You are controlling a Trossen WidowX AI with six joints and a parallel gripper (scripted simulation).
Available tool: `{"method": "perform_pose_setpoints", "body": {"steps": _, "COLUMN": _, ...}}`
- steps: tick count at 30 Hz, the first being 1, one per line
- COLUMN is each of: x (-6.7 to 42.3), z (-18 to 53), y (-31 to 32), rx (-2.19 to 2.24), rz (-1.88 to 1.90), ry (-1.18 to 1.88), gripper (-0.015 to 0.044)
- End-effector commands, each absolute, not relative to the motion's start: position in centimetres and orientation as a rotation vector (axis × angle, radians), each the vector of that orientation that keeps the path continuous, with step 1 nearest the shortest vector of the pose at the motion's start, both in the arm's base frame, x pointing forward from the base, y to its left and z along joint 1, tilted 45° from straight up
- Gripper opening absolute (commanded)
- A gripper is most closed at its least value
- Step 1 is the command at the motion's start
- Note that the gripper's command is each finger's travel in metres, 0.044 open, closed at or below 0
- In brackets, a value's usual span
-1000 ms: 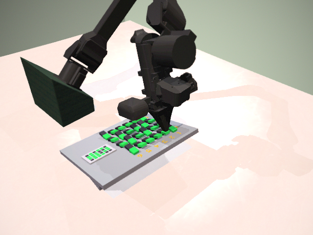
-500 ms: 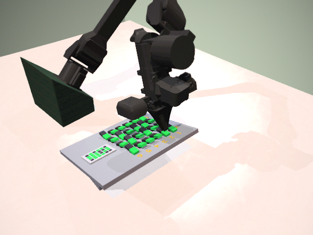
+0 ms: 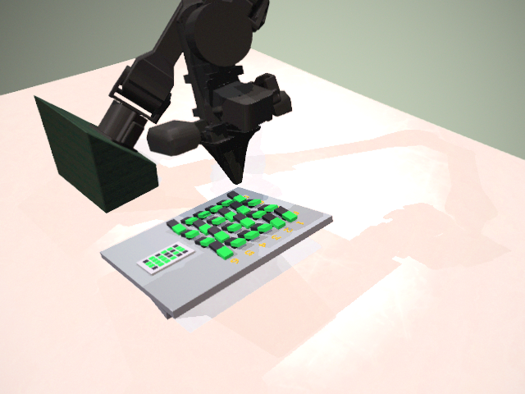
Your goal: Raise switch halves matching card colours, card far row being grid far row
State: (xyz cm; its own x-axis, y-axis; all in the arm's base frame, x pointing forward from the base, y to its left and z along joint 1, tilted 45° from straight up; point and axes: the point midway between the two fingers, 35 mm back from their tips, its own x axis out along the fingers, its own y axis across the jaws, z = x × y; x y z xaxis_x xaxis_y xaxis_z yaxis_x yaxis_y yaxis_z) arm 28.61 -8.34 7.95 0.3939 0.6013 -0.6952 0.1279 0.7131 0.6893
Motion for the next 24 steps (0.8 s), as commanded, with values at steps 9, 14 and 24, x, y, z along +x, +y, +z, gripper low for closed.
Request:
{"method": "perform_pose_setpoints", "body": {"steps": 9, "x": 26.2, "z": 3.0, "y": -7.8, "rx": 0.77, "rz": 0.325, "ry": 1.131, "gripper": 0.0}}
{"method": "perform_pose_setpoints", "body": {"steps": 14, "x": 26.5, "z": 2.5, "y": -7.3, "rx": 0.772, "rz": 0.324, "ry": 1.125, "gripper": 0.0}}
{"method": "perform_pose_setpoints", "body": {"steps": 24, "x": 27.0, "z": 1.6, "y": -6.4, "rx": 0.772, "rz": 0.325, "ry": 1.124, "gripper": 0.0}}
